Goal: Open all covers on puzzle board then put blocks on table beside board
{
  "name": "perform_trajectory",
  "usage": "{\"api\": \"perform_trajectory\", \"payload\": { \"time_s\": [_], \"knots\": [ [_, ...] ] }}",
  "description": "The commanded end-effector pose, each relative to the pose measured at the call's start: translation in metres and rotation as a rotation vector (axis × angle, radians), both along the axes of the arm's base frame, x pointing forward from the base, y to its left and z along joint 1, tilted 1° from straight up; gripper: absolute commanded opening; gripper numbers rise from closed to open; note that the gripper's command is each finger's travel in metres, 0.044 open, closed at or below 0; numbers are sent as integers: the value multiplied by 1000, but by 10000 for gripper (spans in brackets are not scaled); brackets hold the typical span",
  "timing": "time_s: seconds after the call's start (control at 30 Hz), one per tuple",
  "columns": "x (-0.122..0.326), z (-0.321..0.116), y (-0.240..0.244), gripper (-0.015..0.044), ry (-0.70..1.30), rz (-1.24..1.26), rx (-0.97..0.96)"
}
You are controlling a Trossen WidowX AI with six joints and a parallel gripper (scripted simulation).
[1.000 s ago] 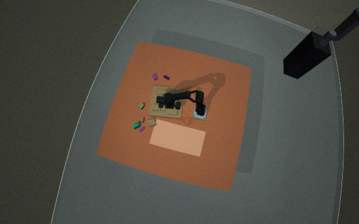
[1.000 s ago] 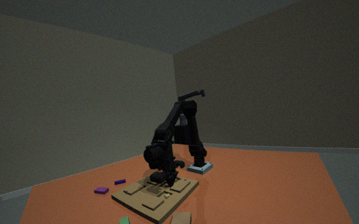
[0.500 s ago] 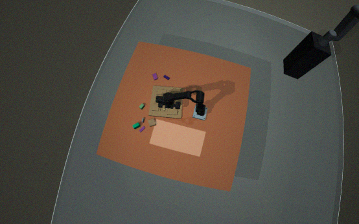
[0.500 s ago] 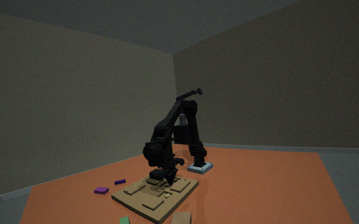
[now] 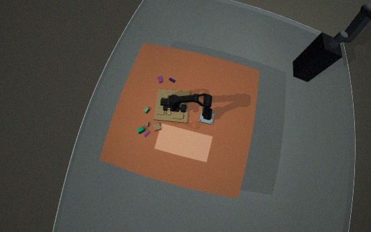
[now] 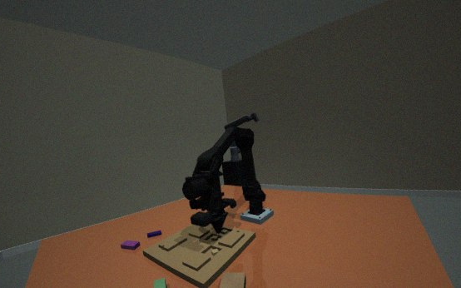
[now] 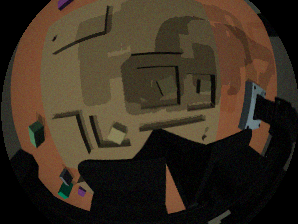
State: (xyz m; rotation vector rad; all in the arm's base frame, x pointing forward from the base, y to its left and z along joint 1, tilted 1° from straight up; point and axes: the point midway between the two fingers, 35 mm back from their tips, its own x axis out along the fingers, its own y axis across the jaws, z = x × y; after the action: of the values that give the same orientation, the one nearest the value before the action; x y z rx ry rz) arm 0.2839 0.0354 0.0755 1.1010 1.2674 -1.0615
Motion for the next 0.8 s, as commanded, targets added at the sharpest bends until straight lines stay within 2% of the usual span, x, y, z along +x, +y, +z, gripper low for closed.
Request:
{"api": "perform_trajectory", "payload": {
  "time_s": [0.0,0.3,0.77],
  "knots": [
    [3,9,0,0,-11,-6,-2],
    [2,11,-2,0,-1,30,-1],
    [49,23,-59,0,-12,648,-26]
  ]
}}
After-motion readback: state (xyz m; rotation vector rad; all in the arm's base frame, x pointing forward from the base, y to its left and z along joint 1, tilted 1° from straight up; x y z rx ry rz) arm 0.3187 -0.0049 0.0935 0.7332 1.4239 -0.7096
